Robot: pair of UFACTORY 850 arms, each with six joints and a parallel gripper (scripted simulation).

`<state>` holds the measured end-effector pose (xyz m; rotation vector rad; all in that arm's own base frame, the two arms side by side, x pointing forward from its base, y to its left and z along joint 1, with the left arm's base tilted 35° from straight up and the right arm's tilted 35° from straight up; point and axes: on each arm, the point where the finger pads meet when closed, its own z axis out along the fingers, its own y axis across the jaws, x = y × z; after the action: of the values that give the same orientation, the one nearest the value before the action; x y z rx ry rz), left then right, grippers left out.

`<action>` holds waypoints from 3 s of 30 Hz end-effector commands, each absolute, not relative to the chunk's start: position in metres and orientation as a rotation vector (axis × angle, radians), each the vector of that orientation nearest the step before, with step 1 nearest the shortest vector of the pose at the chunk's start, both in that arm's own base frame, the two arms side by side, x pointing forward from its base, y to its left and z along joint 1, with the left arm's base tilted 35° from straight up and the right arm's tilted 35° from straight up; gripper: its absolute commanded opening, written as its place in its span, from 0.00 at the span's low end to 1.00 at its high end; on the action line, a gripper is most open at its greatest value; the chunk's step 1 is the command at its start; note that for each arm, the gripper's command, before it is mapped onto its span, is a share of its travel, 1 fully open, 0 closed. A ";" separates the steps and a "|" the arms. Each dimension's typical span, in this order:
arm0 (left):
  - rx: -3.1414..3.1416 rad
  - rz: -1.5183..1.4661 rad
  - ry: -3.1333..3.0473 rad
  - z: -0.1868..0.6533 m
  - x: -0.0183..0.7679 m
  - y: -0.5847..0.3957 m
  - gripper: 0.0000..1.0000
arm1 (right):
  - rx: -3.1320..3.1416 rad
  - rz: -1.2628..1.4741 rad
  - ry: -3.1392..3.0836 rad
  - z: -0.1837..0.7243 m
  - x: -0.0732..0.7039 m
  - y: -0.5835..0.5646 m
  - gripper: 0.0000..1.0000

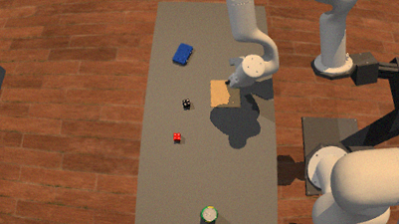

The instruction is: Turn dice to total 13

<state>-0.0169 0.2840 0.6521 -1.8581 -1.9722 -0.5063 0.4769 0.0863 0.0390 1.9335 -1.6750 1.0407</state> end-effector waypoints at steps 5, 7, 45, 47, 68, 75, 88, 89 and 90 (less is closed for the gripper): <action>-1.857 -0.508 -1.971 0.653 -0.017 0.284 1.00 | 2.000 0.975 -1.720 0.039 0.479 0.085 0.28; -1.857 -0.508 -1.971 0.653 -0.017 0.284 1.00 | 2.053 0.920 -1.753 0.040 0.479 0.084 0.28; -1.857 -0.508 -1.971 0.653 -0.017 0.284 1.00 | 2.478 0.367 -2.001 0.045 0.481 0.077 0.28; -1.857 -0.508 -1.971 0.653 -0.017 0.284 1.00 | 2.497 0.334 -2.011 0.045 0.482 0.076 0.28; -1.857 -0.508 -1.971 0.653 -0.017 0.284 1.00 | 2.553 0.137 -2.032 0.042 0.473 0.070 0.28; -1.857 -0.508 -1.971 0.653 -0.017 0.284 1.00 | 2.607 0.011 -2.057 0.042 0.472 0.069 0.28; -1.857 -0.508 -1.971 0.653 -0.017 0.284 1.00 | 2.687 -0.076 -2.100 0.045 0.480 0.069 0.28; -1.857 -0.508 -1.971 0.653 -0.017 0.284 1.00 | 2.687 -0.076 -2.100 0.045 0.480 0.069 0.28; -1.857 -0.508 -1.971 0.653 -0.017 0.284 1.00 | 2.687 -0.076 -2.100 0.045 0.480 0.069 0.28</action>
<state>-0.0169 0.2840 0.6521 -1.8581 -1.9722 -0.5063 0.4799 0.0689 0.0449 2.6804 -2.0977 -0.0814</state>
